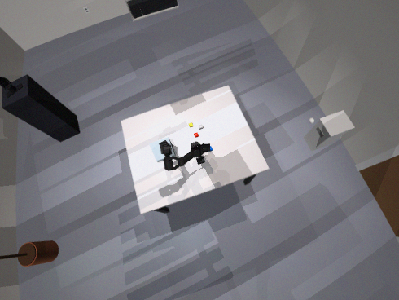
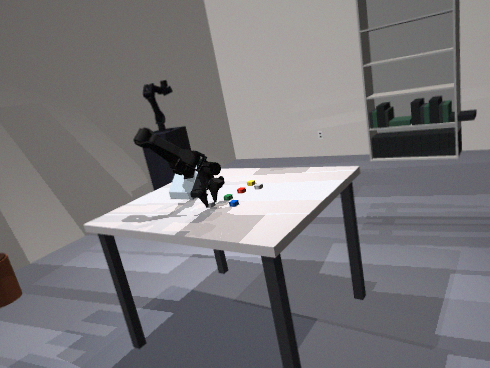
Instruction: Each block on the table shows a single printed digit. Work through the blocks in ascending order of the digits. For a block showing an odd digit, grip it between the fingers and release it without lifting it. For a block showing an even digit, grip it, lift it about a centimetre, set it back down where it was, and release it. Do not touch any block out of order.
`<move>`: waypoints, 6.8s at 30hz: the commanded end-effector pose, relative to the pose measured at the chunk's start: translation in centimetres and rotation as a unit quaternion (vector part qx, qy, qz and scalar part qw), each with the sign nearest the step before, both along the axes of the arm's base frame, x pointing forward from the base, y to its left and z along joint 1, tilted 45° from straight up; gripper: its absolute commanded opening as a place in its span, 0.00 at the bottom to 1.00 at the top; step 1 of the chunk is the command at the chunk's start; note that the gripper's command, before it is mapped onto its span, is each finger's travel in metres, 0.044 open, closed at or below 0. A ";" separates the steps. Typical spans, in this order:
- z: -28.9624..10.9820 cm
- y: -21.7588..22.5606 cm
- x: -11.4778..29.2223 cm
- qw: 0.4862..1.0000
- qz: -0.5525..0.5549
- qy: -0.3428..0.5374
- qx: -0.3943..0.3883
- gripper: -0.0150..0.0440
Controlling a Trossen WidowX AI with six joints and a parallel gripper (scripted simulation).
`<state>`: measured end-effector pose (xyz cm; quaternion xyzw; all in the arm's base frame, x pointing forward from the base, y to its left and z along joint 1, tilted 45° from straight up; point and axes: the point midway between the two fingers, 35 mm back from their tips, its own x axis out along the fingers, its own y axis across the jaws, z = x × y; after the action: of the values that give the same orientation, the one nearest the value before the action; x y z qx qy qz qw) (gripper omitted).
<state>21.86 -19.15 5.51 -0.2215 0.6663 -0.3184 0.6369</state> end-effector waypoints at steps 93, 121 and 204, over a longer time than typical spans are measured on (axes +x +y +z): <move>-14.1 13.8 5.7 1.000 0.002 -0.002 0.005 0.75; -14.0 13.9 5.7 1.000 0.002 -0.002 0.005 0.46; -16.1 33.3 4.8 1.000 0.002 -0.002 0.012 0.93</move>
<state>26.60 13.92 -10.49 -0.2230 0.6672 -0.3000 0.6443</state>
